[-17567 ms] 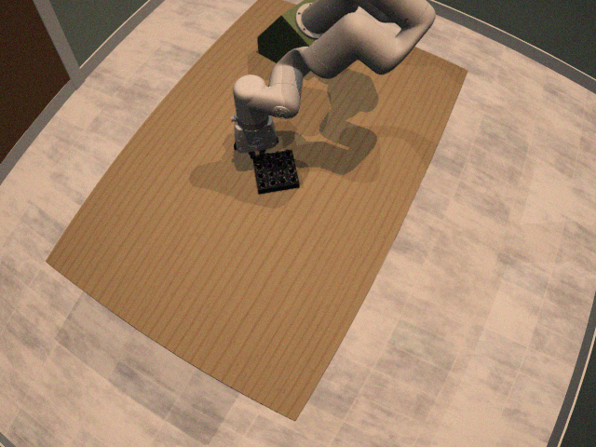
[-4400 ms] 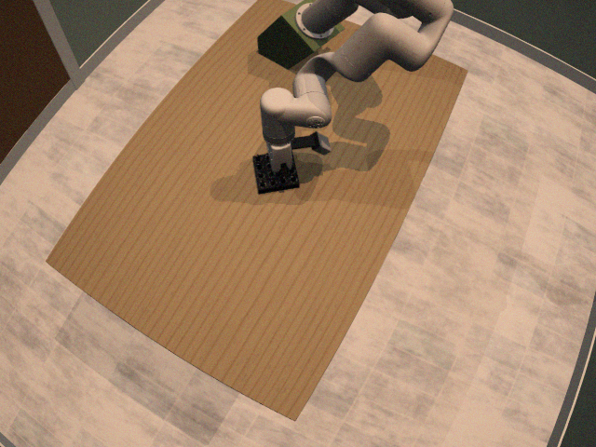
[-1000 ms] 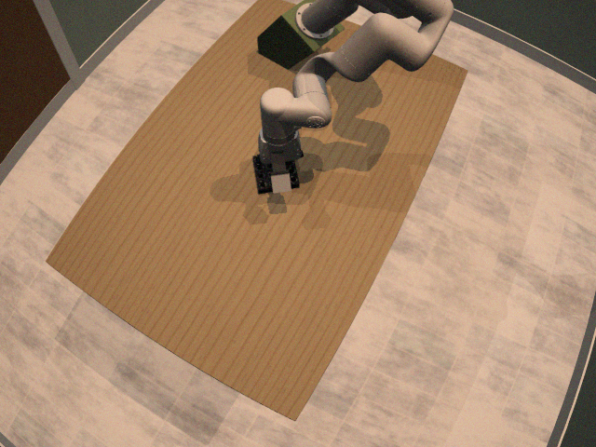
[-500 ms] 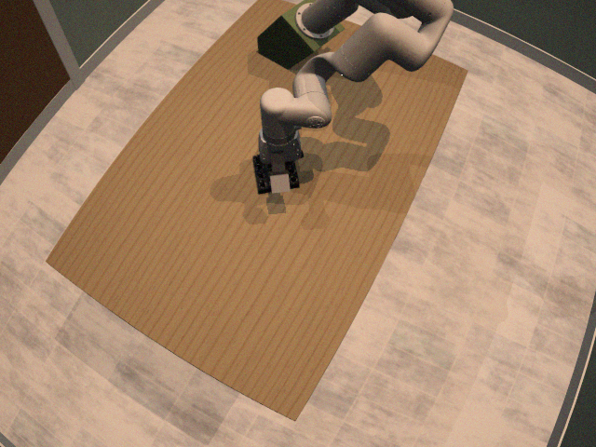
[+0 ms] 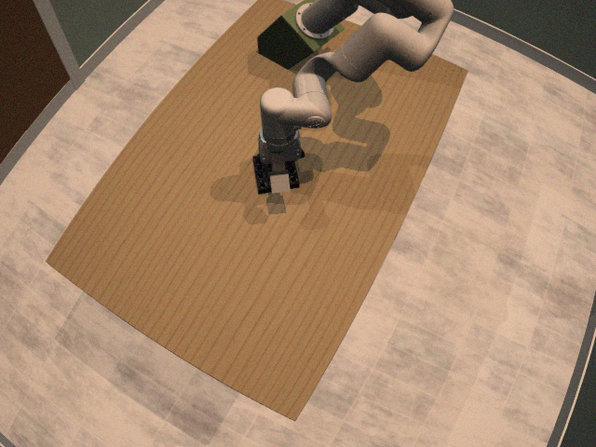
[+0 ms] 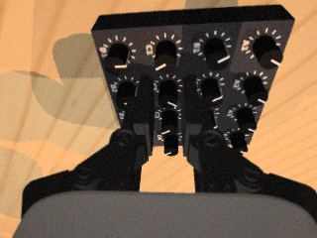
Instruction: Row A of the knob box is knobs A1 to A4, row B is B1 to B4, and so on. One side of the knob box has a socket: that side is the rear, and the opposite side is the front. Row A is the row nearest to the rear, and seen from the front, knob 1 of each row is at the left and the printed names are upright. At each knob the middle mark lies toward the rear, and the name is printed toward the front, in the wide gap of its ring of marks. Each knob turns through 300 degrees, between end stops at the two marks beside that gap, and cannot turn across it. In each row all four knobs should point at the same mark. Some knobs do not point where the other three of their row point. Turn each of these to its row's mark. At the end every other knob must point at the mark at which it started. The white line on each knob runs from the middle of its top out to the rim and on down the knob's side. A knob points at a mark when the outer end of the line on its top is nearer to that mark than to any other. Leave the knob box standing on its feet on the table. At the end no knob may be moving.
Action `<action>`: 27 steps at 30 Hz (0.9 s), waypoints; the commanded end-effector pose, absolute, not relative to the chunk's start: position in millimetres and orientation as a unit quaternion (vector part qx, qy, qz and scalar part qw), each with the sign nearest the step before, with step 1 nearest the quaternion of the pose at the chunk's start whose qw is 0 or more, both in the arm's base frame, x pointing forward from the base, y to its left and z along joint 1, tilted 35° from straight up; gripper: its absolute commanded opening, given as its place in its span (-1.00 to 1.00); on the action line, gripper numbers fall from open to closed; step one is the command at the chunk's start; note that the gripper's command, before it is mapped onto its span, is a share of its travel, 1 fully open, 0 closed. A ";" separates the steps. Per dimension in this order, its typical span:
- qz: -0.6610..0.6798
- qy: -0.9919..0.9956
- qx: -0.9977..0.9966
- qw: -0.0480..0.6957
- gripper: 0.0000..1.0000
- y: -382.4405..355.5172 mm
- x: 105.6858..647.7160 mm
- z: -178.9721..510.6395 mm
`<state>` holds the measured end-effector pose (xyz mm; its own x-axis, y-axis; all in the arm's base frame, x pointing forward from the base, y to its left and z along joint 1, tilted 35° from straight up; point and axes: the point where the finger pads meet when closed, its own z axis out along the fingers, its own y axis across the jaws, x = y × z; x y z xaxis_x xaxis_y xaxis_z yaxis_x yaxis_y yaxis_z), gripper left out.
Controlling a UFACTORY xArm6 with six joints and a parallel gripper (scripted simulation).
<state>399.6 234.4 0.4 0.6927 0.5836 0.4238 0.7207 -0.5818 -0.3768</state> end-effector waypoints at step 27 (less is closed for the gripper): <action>-0.129 -0.370 -0.880 0.268 -0.61 219.4 399.9 22.8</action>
<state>399.2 225.5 13.0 0.6927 0.5834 0.4240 0.7207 -0.5820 -0.3767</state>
